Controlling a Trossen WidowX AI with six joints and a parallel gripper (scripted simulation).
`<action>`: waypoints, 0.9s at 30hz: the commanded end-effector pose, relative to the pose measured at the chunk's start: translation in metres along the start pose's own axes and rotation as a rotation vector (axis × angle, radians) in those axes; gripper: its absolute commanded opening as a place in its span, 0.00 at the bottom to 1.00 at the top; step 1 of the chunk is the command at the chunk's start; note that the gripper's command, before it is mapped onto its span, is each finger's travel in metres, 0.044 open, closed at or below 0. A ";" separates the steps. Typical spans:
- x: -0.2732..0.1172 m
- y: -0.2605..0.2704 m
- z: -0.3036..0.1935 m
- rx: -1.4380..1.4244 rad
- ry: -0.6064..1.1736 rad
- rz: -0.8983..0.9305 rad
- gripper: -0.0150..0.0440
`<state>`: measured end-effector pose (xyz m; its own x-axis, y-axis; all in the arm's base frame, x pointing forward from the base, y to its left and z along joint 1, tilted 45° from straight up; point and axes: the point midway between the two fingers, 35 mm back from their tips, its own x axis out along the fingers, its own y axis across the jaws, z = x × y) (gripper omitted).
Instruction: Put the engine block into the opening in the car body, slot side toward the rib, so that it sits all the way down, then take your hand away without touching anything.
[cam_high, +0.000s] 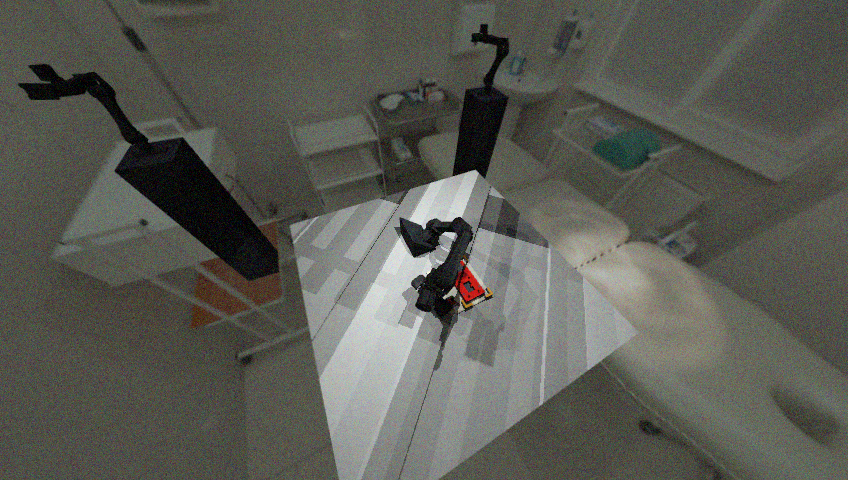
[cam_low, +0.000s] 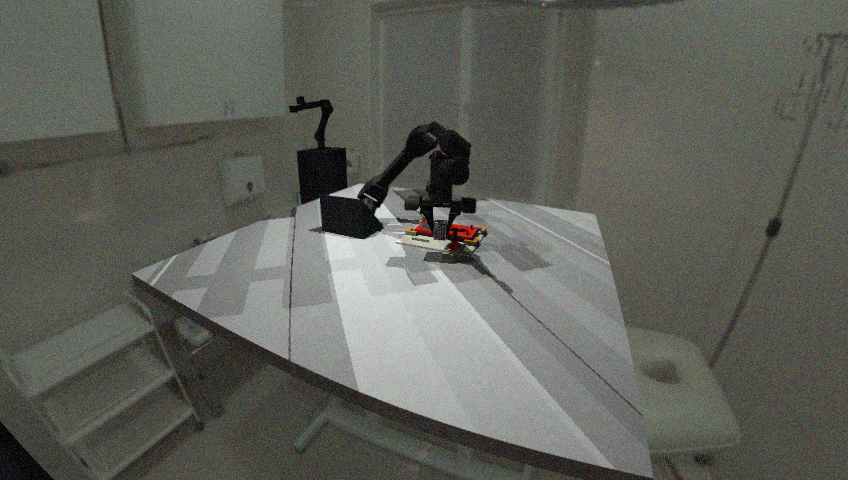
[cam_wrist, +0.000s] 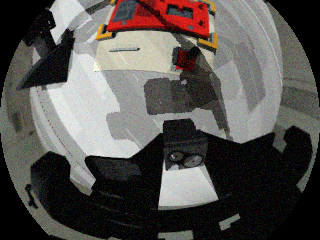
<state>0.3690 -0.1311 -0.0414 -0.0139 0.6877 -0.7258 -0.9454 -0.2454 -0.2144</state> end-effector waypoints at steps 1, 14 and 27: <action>-0.013 0.001 -0.002 0.000 0.006 -0.002 0.25; -0.055 0.006 -0.001 0.013 0.010 -0.010 0.25; -0.033 0.005 -0.001 -0.051 -0.011 0.019 0.25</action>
<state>0.3664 -0.1556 -0.0156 -0.0315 0.6901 -0.7230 -0.9298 -0.2856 -0.2321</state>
